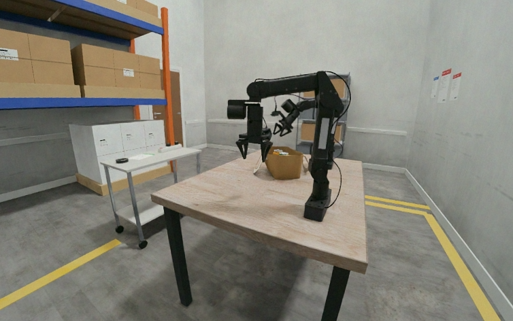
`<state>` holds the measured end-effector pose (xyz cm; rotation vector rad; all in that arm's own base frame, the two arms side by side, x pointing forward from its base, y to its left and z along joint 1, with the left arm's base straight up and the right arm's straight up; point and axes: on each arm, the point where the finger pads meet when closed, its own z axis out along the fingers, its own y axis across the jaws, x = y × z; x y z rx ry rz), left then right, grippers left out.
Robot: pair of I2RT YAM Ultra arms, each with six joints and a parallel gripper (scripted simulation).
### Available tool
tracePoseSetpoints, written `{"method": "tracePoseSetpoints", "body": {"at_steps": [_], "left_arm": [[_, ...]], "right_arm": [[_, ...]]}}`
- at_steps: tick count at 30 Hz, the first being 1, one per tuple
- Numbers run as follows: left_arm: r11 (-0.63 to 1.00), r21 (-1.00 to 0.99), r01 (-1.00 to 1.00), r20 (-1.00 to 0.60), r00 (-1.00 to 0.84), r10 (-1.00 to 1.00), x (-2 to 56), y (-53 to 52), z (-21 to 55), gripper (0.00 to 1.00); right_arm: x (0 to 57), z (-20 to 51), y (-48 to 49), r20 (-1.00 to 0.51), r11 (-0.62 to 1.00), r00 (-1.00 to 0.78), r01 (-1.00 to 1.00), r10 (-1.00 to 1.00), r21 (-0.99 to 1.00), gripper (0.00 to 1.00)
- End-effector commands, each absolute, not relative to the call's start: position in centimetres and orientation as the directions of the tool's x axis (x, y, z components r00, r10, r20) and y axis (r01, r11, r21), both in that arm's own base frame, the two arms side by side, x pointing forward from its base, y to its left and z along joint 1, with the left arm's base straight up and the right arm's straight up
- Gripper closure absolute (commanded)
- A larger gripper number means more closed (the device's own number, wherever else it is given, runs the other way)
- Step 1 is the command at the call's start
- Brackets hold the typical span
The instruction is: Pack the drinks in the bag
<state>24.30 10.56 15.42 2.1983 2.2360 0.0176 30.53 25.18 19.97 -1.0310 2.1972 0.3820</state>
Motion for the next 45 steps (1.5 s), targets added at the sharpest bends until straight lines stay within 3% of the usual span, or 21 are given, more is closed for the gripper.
{"method": "tracePoseSetpoints", "body": {"at_steps": [1, 16, 25, 28, 36, 43, 45], "left_arm": [[0.017, 0.005, 1.000, -0.004, -0.017, 1.000, 24.1, 10.1, 15.6, 0.14], [0.017, 0.005, 1.000, -0.004, -0.017, 1.000, 24.1, 10.1, 15.6, 0.14], [0.344, 0.364, 0.866, -0.009, -0.366, 0.931, 30.2, 10.6, 18.0, 0.14], [0.370, 0.395, 0.841, -0.022, -0.394, 0.919, 30.6, 10.4, 18.3, 0.14], [0.578, 0.584, 0.570, -0.254, -0.548, 0.797, 34.6, 8.9, 22.2, 0.14], [0.742, 0.601, 0.296, -0.533, -0.544, 0.648, 37.1, 7.0, 26.4, 0.14], [0.742, 0.601, 0.296, -0.533, -0.544, 0.648, 37.1, 7.0, 26.4, 0.14]], "right_arm": [[30.6, 22.0, 25.3, -0.685, 0.639, -0.454, -0.769, -0.569, -0.021, 0.14], [30.5, 22.3, 25.0, -0.722, 0.643, -0.427, -0.766, -0.544, -0.031, 0.14], [34.2, 25.0, 21.6, -0.809, 0.768, -0.424, -0.638, -0.407, -0.052, 0.14], [34.7, 26.1, 21.2, -0.828, 0.781, -0.408, -0.622, -0.384, -0.056, 0.14], [37.1, 29.1, 16.7, -0.894, 0.871, -0.361, -0.487, -0.265, -0.062, 0.14], [38.6, 32.6, 12.6, -0.947, 0.931, -0.278, -0.361, -0.163, -0.054, 0.14], [38.6, 32.6, 12.6, -0.947, 0.931, -0.278, -0.361, -0.163, -0.054, 0.14]]}}
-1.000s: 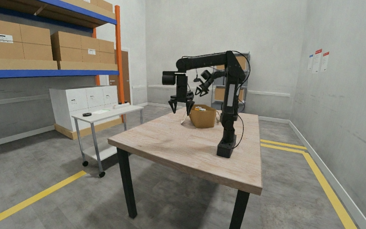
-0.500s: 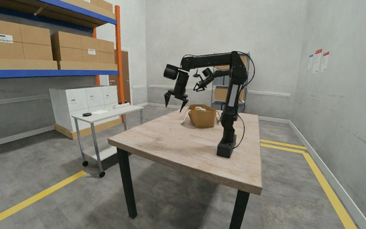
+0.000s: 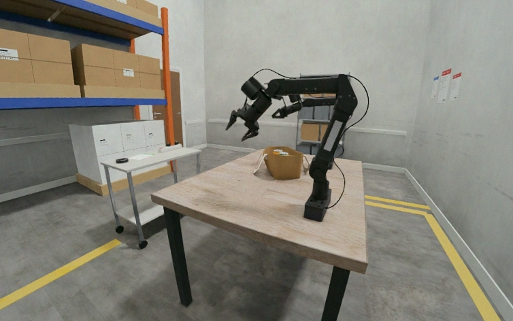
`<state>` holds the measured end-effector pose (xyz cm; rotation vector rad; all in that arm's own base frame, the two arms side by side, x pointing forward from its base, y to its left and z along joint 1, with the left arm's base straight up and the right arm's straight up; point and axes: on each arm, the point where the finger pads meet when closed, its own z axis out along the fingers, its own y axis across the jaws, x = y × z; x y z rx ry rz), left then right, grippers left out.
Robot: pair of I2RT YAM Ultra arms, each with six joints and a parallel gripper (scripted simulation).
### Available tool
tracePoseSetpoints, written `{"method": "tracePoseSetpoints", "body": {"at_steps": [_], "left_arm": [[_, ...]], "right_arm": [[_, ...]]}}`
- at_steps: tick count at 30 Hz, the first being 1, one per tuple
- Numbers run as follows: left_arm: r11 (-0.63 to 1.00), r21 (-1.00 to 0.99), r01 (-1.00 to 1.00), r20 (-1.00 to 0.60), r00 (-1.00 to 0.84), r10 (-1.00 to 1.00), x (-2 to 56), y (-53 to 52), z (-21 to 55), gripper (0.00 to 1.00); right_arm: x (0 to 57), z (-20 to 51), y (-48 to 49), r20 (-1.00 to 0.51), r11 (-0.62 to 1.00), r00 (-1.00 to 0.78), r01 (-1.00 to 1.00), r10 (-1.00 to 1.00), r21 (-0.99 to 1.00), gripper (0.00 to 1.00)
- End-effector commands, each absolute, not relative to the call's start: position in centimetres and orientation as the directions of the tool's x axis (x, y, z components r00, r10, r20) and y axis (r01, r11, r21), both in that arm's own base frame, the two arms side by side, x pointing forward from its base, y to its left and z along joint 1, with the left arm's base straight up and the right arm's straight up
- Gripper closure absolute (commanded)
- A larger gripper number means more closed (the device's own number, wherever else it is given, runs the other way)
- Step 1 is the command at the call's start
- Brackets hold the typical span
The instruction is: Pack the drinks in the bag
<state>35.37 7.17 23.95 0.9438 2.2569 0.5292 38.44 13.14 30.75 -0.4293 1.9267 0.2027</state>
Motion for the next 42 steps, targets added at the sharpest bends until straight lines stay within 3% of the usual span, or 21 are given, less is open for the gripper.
{"method": "tracePoseSetpoints", "body": {"at_steps": [1, 12, 23, 28, 29, 42], "left_arm": [[0.764, 0.591, 0.259, -0.575, -0.530, 0.624, 37.3, 6.6, 27.1, 0.14], [0.956, 0.293, -0.025, -0.930, -0.241, 0.278, 38.4, 2.9, 35.3, 0.14], [0.997, -0.069, -0.016, -0.996, 0.049, -0.068, 36.9, -0.1, 41.2, 0.14], [1.000, -0.018, -0.010, -1.000, -0.005, -0.018, 37.8, -0.5, 39.8, 0.14], [1.000, 0.001, -0.013, -0.994, 0.105, 0.003, 36.1, -0.3, 44.3, 0.14], [1.000, 0.014, 0.001, -0.994, 0.110, 0.014, 36.7, -0.1, 44.7, 0.14]], "right_arm": [[38.9, 33.2, 12.1, -0.953, 0.937, -0.264, -0.345, -0.150, -0.051, 0.14], [38.9, 38.0, 5.1, -0.994, 0.990, -0.102, -0.139, -0.037, -0.022, 0.14], [37.8, 41.7, 0.1, -0.999, 1.000, 0.036, 0.004, 0.011, 0.012, 0.14], [37.4, 42.6, 0.2, -0.999, 1.000, 0.050, -0.009, 0.007, 0.007, 0.14], [37.1, 44.0, 0.0, -0.997, 1.000, 0.082, 0.003, -0.006, -0.005, 0.14], [37.5, 42.9, 0.2, -0.999, 1.000, 0.047, 0.000, -0.007, -0.007, 0.14]]}}
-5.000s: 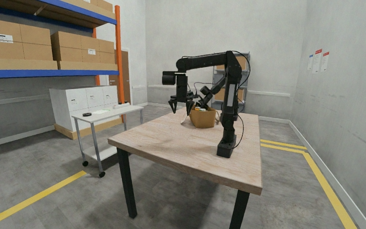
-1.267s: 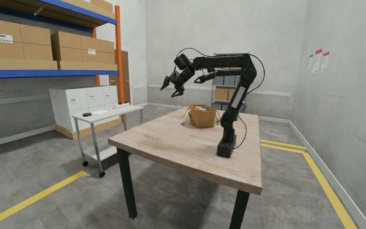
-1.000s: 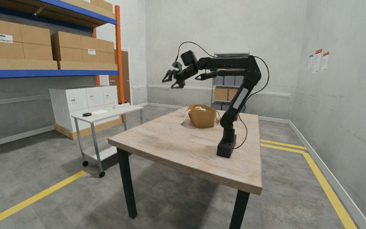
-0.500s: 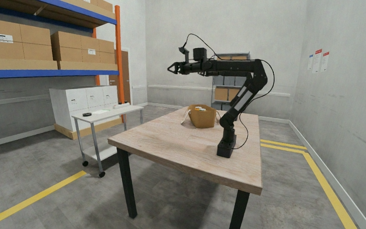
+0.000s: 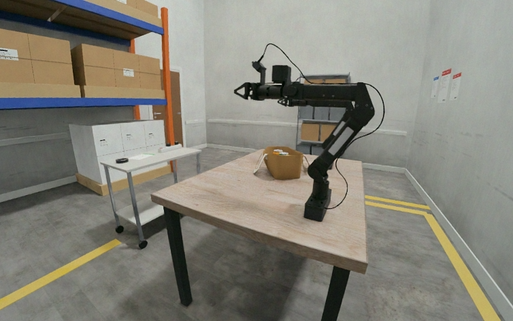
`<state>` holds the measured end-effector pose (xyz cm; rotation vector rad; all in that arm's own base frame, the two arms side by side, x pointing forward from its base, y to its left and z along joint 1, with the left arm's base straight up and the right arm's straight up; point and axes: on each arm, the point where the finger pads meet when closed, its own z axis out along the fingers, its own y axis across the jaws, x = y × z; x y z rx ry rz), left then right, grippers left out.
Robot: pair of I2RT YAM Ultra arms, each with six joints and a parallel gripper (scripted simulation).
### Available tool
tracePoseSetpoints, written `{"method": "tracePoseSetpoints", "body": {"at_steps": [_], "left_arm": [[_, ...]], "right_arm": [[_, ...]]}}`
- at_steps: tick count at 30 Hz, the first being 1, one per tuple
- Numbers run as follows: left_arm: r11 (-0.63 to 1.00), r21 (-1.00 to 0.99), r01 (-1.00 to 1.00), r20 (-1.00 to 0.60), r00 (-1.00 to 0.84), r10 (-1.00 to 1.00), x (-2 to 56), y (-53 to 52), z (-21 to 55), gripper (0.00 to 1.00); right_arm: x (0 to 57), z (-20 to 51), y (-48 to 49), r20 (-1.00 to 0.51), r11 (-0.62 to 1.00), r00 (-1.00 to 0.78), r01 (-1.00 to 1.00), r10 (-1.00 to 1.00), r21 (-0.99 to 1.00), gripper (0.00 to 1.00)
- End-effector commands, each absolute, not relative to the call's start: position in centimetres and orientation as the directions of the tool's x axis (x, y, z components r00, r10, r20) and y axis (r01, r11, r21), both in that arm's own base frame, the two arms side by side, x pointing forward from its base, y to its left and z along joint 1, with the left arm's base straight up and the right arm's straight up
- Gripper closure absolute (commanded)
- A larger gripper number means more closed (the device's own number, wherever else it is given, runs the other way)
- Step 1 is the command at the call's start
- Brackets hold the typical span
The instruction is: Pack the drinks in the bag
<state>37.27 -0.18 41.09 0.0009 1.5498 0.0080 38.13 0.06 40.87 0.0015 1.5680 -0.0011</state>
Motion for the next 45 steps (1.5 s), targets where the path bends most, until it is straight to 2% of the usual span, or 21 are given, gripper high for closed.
{"method": "tracePoseSetpoints", "body": {"at_steps": [1, 41, 45], "left_arm": [[1.000, 0.015, 0.005, -0.995, 0.100, 0.015, 36.9, -0.2, 44.5, 0.14], [1.000, 0.016, 0.007, -0.996, 0.086, 0.015, 36.3, -0.1, 44.4, 0.14], [1.000, 0.016, 0.021, -0.996, 0.089, 0.014, 36.3, -0.7, 44.5, 0.14]], "right_arm": [[37.7, 42.9, 0.4, -0.999, 1.000, 0.047, -0.005, -0.007, -0.007, 0.14], [38.5, 39.9, 0.2, -1.000, 1.000, -0.019, 0.000, -0.007, -0.007, 0.14], [38.1, 42.1, 0.2, -1.000, 1.000, 0.028, 0.000, -0.007, -0.007, 0.14]]}}
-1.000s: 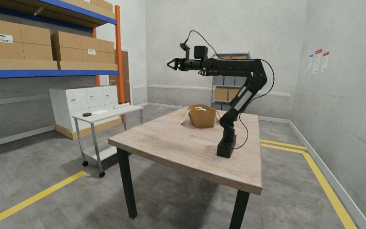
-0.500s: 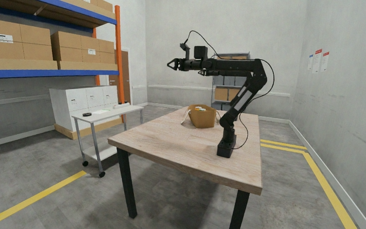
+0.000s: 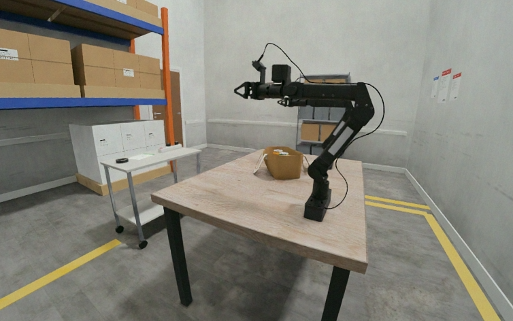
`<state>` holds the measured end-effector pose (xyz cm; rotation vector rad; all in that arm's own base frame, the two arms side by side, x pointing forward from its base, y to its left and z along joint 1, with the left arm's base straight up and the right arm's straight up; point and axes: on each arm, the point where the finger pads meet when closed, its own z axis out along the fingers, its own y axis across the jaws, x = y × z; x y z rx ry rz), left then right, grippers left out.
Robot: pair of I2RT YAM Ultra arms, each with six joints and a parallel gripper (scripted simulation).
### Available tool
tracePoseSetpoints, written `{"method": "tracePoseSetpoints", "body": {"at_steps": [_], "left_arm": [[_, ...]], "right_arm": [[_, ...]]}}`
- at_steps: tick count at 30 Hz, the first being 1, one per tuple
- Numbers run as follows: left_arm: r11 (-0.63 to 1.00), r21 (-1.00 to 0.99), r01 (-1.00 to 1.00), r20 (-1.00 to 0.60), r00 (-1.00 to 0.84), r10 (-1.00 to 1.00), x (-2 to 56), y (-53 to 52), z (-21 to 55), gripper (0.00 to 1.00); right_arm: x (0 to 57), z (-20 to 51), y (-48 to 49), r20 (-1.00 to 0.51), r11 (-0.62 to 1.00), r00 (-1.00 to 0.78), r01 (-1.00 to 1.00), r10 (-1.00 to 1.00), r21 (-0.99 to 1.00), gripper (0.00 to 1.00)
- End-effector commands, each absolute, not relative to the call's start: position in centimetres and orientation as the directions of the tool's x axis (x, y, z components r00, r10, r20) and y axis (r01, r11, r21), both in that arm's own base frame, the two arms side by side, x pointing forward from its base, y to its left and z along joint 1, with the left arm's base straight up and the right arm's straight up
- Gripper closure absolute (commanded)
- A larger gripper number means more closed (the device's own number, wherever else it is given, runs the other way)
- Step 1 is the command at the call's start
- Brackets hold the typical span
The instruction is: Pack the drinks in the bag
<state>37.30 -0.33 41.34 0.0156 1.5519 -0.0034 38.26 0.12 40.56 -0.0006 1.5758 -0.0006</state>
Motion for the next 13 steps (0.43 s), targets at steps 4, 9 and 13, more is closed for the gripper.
{"method": "tracePoseSetpoints", "body": {"at_steps": [4, 9, 13], "left_arm": [[1.000, 0.015, 0.011, -0.996, 0.088, 0.014, 36.30, -0.48, 44.47, 0.14], [1.000, 0.014, 0.006, -0.996, 0.088, 0.014, 36.27, -0.36, 44.47, 0.14], [1.000, 0.015, 0.007, -0.996, 0.089, 0.014, 36.27, -0.38, 44.48, 0.14]], "right_arm": [[37.81, 42.72, 0.21, -0.999, 1.000, 0.044, 0.001, -0.007, -0.007, 0.14], [37.68, 42.91, 0.21, -0.999, 1.000, 0.049, 0.001, -0.007, -0.007, 0.14], [37.68, 42.91, 0.21, -0.999, 1.000, 0.049, 0.001, -0.007, -0.007, 0.14]]}}
